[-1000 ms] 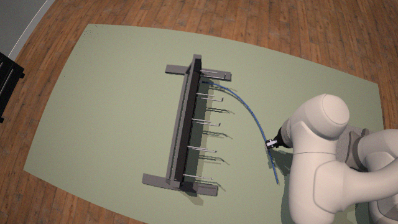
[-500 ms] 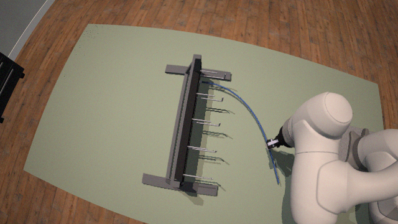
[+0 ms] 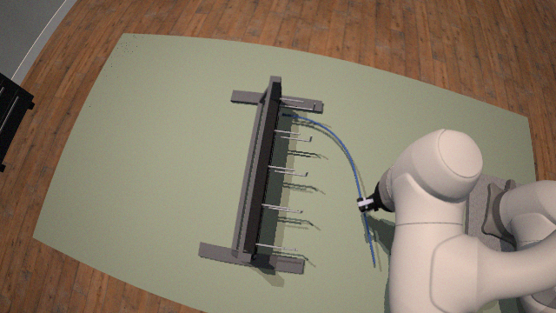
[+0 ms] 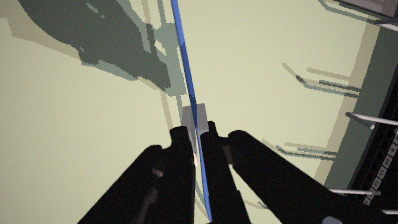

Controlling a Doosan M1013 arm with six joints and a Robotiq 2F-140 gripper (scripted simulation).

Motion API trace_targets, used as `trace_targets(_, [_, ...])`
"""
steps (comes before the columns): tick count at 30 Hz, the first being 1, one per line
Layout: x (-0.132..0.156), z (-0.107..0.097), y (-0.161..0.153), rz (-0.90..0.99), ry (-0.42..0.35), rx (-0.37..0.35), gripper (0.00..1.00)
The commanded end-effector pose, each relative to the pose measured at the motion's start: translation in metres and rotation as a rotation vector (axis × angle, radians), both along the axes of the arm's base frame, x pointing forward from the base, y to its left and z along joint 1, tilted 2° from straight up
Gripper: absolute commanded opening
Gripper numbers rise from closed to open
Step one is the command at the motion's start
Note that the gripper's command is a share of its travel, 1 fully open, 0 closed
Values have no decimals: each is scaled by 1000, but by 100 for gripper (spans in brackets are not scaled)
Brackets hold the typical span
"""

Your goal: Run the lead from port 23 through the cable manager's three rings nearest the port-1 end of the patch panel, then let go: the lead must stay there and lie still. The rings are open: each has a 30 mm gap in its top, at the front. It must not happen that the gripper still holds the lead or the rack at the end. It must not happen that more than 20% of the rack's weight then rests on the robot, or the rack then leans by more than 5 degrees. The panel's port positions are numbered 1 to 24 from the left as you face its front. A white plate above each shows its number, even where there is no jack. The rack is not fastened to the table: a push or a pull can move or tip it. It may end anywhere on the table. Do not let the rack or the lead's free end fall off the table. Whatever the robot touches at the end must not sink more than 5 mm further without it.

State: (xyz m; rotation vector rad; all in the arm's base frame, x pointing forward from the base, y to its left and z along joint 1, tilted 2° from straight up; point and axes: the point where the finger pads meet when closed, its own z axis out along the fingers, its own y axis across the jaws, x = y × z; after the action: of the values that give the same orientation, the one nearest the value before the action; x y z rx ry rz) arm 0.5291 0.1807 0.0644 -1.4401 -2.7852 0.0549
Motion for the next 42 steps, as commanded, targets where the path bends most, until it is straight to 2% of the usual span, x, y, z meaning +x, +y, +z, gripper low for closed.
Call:
trace_targets(1, [29,19,24,-66,-3,0,0])
trace_targets(13, [126,79,104,-277,-9,-4,0])
trace_targets(15, [126,79,104,-277,-9,-4,0])
trace_targets(16, [141,88,116,-310,-10,-5,0])
trace_targets(18, [154,96,127,-339,-11,-6,0])
trace_targets(42, [154,97,127,-340,-11,-6,0])
